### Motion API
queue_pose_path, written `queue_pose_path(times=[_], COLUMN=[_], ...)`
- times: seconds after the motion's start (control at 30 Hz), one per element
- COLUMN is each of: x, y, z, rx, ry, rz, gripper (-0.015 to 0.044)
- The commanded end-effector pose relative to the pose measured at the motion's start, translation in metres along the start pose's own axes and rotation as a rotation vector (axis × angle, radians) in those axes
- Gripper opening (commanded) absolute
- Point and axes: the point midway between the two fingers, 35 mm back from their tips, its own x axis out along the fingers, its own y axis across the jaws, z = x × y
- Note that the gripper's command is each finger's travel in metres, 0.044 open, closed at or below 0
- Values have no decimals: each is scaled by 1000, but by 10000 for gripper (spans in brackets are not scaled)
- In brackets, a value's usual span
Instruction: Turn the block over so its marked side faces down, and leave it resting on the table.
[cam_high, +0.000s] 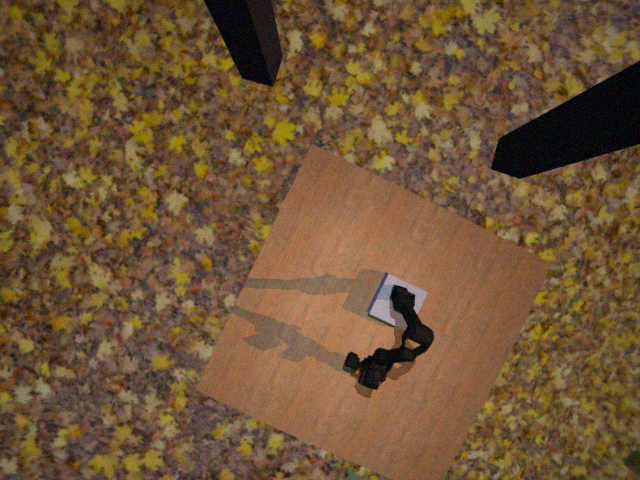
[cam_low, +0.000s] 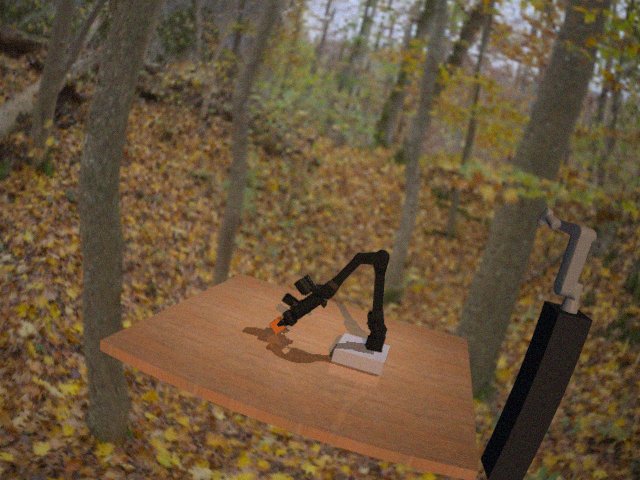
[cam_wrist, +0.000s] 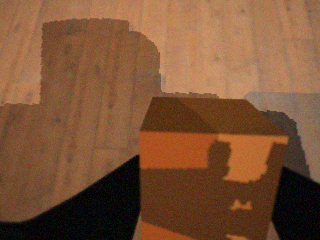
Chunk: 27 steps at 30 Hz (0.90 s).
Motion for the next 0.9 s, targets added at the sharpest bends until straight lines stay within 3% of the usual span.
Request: queue_pose_path(times=[0.0, 0.87], x=[6, -3], y=[-1, -1], z=[-6, -19], rx=[1, 1], ry=[-45, -374], rz=[-6, -6], gripper=[0, 0])
